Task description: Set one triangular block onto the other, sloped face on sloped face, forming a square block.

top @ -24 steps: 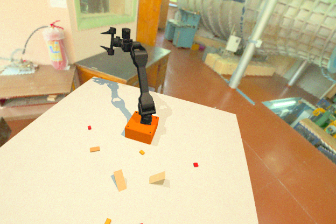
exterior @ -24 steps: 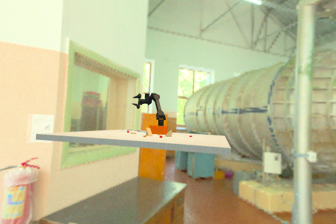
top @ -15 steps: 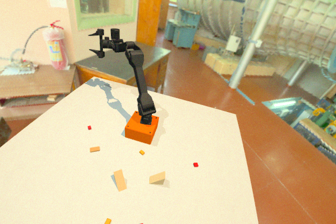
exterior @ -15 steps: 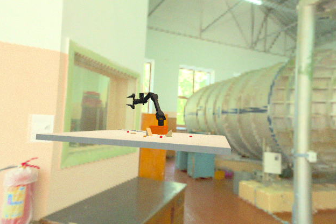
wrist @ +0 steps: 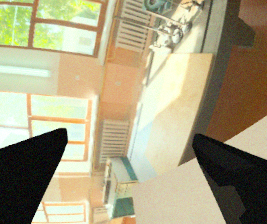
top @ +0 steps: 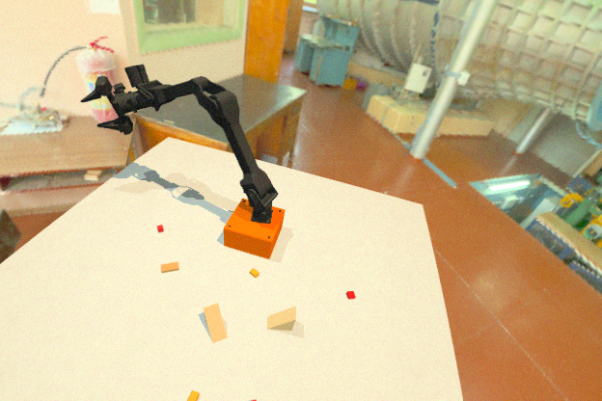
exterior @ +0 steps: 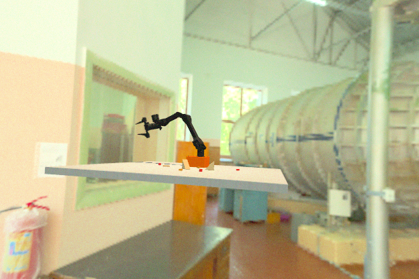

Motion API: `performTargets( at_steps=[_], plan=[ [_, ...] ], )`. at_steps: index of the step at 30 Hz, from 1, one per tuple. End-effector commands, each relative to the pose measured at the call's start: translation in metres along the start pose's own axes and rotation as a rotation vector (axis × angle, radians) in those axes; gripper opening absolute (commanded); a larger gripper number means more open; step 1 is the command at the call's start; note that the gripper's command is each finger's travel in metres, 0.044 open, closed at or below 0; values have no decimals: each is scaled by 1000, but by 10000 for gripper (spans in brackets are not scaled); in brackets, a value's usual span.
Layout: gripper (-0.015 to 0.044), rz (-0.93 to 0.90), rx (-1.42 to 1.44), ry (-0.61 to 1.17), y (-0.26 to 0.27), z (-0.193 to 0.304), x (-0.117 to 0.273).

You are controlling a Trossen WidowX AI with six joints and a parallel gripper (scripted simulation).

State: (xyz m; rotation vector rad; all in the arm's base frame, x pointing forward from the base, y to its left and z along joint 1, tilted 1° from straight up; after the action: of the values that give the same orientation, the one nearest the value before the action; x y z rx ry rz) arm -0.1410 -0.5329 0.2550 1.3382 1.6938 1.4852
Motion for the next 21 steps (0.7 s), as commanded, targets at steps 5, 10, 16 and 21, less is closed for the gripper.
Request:
performTargets(
  at_steps=[5, 10, 16, 21],
  plan=[
    [440, 89, 234, 225, 16, 124, -64],
    [440, 116, 409, 385, 26, 212, -84],
    [440, 124, 638, 584, 35, 317, -85],
    [440, 117, 886, 776, 34, 405, -68]
  ],
)
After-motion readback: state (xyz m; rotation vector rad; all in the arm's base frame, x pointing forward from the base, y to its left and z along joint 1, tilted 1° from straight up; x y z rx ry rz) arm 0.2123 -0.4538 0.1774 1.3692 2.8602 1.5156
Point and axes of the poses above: the point midway between the two fingers, 35 mm back from their tips, its own x axis back along the fingers, its own y axis across the jaws, z = x × y, the point moved 3 cm from there along x, back along the fingers, and after that the axes turned 7 degrees about x, right-handed, at the moved point
